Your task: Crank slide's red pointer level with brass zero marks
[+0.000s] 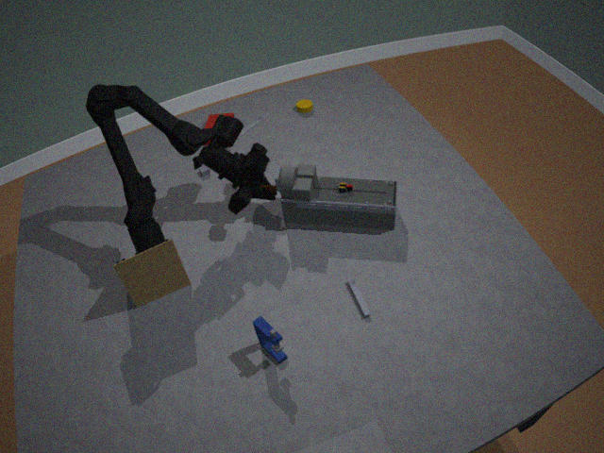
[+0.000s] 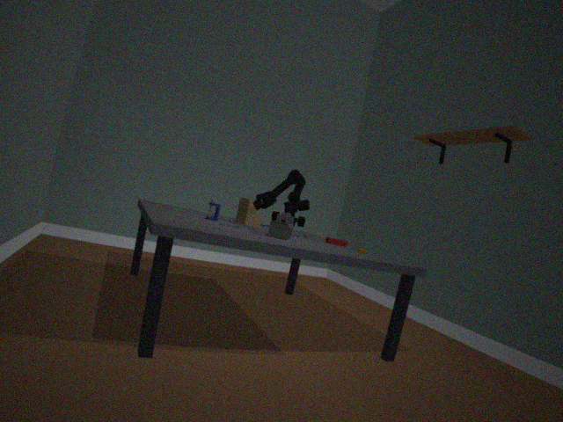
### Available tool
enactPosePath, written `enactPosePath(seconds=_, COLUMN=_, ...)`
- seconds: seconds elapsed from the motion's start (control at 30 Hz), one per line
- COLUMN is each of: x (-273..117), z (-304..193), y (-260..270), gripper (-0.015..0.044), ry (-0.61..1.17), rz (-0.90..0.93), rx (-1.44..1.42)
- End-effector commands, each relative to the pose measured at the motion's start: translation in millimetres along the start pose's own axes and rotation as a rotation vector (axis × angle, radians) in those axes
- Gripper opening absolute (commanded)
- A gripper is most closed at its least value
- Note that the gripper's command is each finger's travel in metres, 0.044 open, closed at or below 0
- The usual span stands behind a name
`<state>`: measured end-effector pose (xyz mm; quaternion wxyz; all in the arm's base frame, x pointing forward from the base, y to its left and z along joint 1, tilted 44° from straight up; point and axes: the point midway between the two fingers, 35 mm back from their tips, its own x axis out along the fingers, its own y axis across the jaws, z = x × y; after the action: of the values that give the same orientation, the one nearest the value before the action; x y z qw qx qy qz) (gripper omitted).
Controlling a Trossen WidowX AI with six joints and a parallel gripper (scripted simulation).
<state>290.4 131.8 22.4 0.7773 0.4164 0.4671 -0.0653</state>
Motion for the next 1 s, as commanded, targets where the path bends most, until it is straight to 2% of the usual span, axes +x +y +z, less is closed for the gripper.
enactPosePath(seconds=0.0, x=1.1, z=-1.2, y=-9.0, gripper=0.0, ry=0.003, rz=-0.026, rx=0.001)
enactPosePath(seconds=0.97, x=0.7, z=-1.0, y=-12.2, gripper=0.0, ry=0.003, rz=-0.026, rx=0.001)
